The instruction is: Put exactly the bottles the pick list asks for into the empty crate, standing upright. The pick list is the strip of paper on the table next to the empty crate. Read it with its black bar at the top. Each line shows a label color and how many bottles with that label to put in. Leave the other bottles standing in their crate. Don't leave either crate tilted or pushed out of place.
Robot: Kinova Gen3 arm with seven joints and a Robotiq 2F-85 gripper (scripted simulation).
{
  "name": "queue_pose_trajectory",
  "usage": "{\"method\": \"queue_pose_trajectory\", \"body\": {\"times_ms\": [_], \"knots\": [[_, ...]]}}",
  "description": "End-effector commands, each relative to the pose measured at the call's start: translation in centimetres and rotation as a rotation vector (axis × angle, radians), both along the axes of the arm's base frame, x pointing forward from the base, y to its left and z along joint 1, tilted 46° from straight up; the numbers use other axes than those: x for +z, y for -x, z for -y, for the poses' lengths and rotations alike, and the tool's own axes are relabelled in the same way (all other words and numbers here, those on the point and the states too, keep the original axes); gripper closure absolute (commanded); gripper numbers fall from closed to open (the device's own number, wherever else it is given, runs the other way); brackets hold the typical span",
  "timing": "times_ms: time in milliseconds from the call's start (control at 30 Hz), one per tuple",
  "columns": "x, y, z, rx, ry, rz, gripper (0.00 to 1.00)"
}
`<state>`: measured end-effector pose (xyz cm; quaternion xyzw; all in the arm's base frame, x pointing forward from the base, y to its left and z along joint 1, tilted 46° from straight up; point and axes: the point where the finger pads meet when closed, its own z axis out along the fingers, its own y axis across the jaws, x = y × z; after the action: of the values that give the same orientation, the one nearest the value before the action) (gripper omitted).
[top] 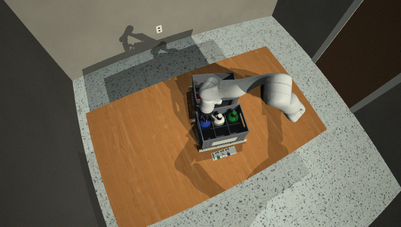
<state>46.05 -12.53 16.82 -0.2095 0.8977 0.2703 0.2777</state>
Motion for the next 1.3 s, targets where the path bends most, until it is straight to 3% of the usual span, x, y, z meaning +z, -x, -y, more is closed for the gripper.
{"method": "queue_pose_trajectory", "body": {"times_ms": [0,1267], "knots": [[-0.09,-0.26,-0.14,-0.002,-0.001,0.005,0.90],[-0.63,-0.42,-0.55,-0.001,0.000,0.002,0.90]]}}
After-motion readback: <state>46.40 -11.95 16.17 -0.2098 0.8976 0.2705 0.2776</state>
